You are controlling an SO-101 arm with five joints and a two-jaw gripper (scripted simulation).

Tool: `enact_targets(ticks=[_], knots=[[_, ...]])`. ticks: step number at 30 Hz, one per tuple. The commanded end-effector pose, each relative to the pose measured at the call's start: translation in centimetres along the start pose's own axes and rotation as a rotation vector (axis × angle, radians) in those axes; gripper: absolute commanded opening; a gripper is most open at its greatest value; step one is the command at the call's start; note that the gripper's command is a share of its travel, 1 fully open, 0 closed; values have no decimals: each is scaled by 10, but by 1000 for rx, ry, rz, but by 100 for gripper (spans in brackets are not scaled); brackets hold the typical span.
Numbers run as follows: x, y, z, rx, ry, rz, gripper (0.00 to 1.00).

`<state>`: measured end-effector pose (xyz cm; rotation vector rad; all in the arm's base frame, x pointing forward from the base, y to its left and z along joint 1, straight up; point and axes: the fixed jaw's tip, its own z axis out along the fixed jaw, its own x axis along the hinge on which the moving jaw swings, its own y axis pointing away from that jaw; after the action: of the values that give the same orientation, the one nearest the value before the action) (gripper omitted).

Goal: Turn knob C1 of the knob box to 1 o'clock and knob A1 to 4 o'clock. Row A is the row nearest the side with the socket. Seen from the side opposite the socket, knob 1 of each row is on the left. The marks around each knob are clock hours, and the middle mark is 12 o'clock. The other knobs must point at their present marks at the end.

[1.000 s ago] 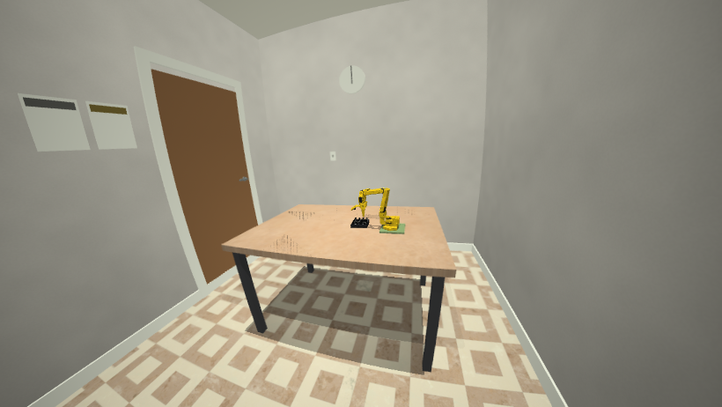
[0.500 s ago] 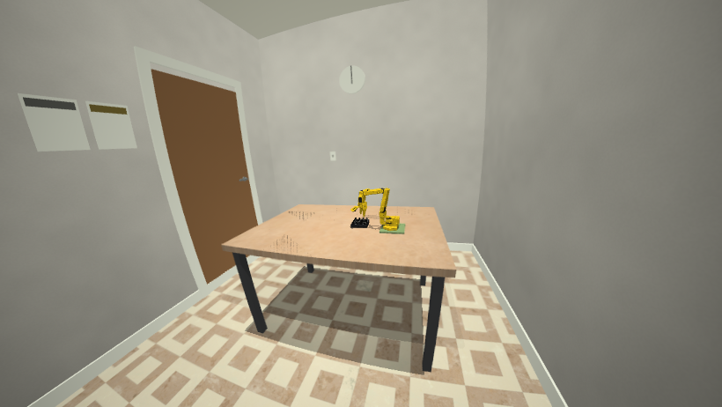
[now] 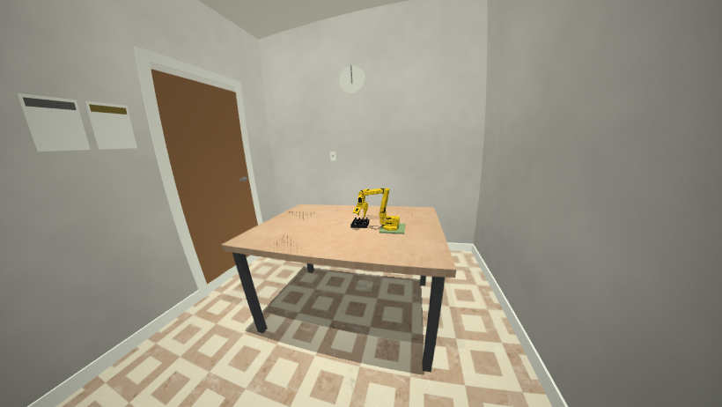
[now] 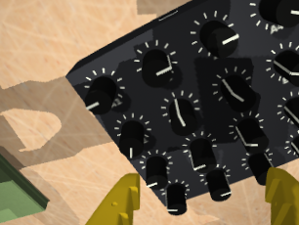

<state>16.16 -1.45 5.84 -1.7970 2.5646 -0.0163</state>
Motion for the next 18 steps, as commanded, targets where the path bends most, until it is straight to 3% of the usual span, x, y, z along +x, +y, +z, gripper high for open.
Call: enact_targets(ticks=[1,11,13,18], knots=[[-2,1,1,-15,1,-187,26],[-4,1,1,-15,-2,-647,22],[-4,1,1,-15,-2,-647,22],[-5,0,1,-14,-4,-868,20]])
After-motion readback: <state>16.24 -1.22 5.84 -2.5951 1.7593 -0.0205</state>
